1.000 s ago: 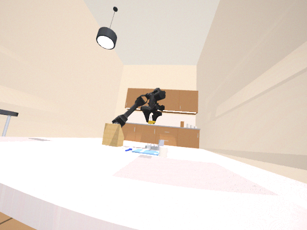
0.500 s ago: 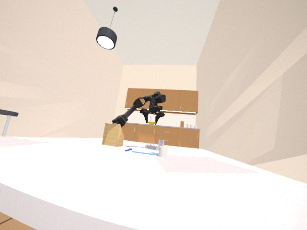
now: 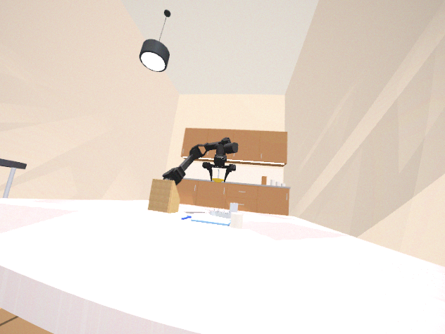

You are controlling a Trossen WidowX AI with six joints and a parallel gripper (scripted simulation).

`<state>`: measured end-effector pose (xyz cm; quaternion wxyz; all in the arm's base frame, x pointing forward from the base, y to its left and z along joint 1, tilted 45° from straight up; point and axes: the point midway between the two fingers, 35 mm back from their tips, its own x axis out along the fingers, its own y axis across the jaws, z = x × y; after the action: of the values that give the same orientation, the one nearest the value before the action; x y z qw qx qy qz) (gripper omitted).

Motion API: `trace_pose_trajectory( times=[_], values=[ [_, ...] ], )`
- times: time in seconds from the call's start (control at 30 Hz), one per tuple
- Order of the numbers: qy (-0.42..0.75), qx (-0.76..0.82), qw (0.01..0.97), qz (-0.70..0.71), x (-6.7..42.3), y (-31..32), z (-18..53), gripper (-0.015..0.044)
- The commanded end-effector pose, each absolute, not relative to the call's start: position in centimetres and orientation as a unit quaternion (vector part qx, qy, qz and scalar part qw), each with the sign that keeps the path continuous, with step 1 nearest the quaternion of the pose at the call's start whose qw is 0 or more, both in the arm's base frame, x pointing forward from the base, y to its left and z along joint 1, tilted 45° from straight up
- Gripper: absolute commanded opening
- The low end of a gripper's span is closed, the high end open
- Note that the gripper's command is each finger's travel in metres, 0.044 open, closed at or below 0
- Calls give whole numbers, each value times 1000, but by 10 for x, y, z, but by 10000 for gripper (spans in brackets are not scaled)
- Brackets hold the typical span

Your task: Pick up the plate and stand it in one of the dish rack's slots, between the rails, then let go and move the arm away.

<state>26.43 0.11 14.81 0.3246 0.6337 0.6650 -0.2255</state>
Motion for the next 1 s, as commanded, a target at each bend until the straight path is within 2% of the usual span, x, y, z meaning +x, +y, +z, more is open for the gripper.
trace_pose_trajectory(
  times=[0.0,0.43,0.67,0.97],
  values=[
    [649,655,275,-271,255,13,157,0],
    [588,696,138,-389,230,42,179,0],
    [589,692,146,-392,229,43,177,0],
    [603,631,248,-420,222,51,145,0]
  ],
)
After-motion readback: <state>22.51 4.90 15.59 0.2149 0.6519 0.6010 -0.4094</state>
